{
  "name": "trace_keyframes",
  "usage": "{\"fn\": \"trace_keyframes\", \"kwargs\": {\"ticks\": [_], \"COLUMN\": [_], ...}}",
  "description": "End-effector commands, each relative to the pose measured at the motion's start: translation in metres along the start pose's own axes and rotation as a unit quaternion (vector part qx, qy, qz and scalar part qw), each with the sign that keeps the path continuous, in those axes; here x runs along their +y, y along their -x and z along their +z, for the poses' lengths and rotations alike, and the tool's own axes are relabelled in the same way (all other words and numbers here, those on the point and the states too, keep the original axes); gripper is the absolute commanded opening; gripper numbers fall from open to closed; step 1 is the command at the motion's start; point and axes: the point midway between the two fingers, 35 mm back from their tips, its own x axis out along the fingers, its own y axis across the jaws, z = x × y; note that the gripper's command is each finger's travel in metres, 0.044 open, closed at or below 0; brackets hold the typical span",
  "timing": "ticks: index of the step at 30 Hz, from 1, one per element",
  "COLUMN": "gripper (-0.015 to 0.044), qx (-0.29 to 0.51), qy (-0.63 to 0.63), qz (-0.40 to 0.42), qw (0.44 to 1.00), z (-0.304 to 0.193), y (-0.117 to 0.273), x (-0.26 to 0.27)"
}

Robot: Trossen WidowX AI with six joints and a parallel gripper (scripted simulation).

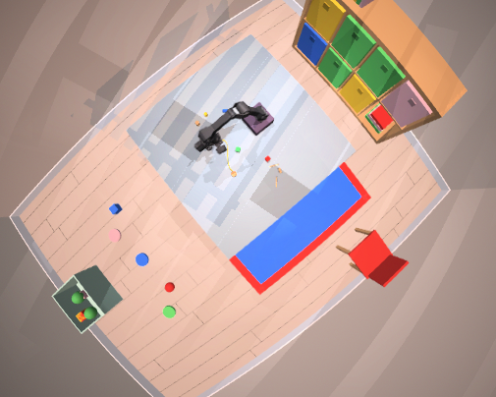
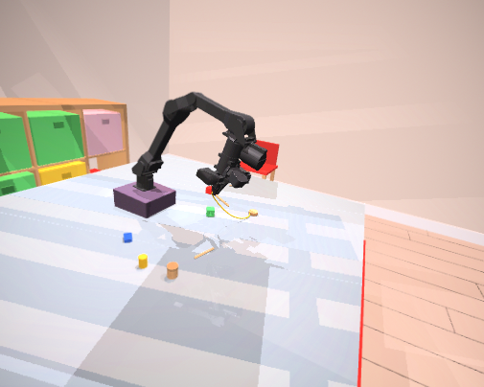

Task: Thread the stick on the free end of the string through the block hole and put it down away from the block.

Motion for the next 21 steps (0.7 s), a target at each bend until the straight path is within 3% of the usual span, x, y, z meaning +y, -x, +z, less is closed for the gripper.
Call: {"fn": "trace_keyframes", "kwargs": {"ticks": [1,21], "gripper": [0.0,0.0], "qx": [0.001,-0.004], "qy": [0.057,0.392], "qz": [0.004,0.01], "qw": [0.998,0.92], "z": [0.0,0.0015], "y": [0.0,0.0004], "x": [0.0008,0.0005]}}
